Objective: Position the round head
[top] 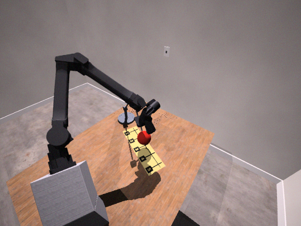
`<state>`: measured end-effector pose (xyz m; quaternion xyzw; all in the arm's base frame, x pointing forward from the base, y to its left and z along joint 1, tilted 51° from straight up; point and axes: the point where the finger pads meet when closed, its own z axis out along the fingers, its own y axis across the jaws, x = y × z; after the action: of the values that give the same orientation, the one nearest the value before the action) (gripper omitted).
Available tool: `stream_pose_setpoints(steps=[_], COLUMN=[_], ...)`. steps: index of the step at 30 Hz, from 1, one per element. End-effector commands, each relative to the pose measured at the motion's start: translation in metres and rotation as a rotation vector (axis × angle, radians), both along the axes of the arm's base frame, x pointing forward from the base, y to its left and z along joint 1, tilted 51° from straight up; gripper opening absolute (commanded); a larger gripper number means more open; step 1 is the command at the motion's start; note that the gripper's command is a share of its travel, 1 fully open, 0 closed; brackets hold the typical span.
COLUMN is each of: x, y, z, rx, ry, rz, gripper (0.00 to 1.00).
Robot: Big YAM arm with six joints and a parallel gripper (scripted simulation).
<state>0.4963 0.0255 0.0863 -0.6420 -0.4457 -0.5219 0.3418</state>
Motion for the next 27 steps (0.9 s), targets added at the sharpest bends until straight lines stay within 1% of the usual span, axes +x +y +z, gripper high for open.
stream_pose_setpoints(steps=[1,14,27], x=[0.0,-0.005,-0.004], y=[-0.005,-0.022,-0.021], z=[-0.001,-0.023,-0.026], rx=[-0.001,-0.001,0.004], ry=[-0.004,-0.008,-0.019], rz=[-0.008,-0.024,-0.008], gripper=[0.0,0.0,0.0])
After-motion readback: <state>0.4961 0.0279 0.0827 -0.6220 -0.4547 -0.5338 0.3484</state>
